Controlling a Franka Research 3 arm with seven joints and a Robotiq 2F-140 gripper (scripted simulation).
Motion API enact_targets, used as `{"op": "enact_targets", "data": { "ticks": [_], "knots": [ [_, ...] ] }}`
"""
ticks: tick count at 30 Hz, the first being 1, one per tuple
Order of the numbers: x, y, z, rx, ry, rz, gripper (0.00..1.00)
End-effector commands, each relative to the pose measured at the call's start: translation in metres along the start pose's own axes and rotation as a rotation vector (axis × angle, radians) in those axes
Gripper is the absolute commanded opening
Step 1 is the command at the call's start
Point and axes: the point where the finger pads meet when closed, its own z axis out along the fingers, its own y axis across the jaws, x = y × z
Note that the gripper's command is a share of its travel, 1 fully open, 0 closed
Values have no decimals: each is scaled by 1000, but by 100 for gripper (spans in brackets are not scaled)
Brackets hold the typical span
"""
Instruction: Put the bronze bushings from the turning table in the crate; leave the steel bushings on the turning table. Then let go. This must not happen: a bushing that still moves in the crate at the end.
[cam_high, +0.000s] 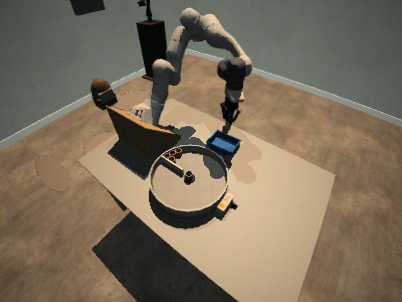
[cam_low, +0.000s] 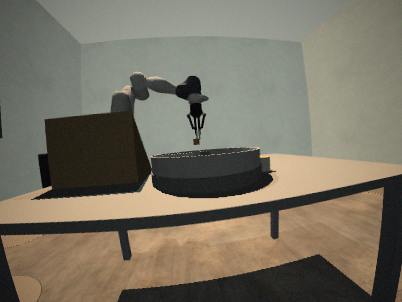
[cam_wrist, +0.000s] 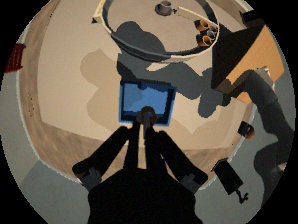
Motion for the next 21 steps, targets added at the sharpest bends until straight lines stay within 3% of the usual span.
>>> {"op": "enact_targets", "data": {
  "ticks": [1, 13, 21],
  "knots": [
    [-1, 0, 0, -2, 2, 6, 0],
    [-1, 0, 3, -2, 2, 6, 0],
    [-1, 0, 36, -2, 2, 6, 0]
  ]
}}
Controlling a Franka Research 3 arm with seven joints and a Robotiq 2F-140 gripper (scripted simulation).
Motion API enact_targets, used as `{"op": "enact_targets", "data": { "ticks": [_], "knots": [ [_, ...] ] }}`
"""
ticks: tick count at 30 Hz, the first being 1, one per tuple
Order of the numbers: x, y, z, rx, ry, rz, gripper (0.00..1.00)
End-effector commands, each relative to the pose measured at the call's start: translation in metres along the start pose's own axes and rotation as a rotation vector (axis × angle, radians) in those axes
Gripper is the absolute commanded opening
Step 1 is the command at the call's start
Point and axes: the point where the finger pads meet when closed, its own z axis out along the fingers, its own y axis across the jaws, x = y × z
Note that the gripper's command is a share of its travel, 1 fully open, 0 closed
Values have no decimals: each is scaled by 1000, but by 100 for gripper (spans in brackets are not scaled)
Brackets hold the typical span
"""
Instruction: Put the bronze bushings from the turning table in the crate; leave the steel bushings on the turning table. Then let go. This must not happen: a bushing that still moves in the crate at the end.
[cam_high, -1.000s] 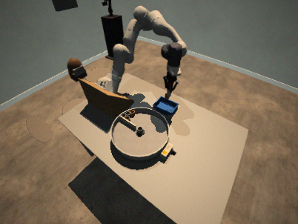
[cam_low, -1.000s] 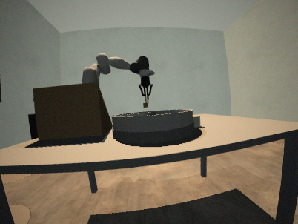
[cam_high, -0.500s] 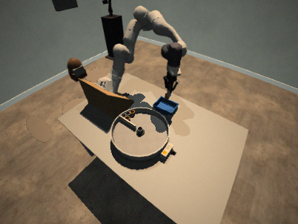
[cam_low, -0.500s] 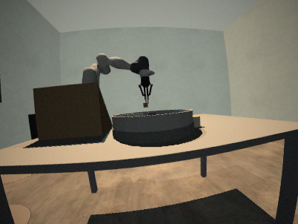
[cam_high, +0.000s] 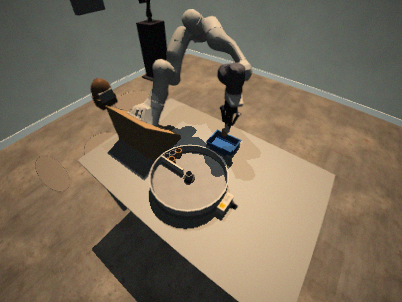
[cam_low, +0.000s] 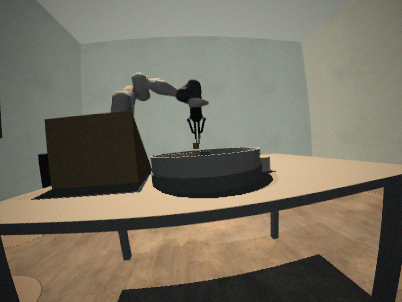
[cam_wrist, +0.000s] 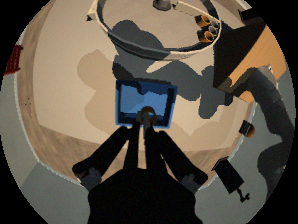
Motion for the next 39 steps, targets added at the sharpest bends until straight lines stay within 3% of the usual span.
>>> {"op": "enact_targets", "data": {
  "ticks": [1, 6, 10, 39],
  "knots": [
    [1, -4, 10, 13, 2, -6, 0],
    [1, -4, 37, 13, 2, -6, 0],
    [1, -4, 47, 13, 2, -6, 0],
    [1, -4, 48, 13, 2, -6, 0]
  ]
}}
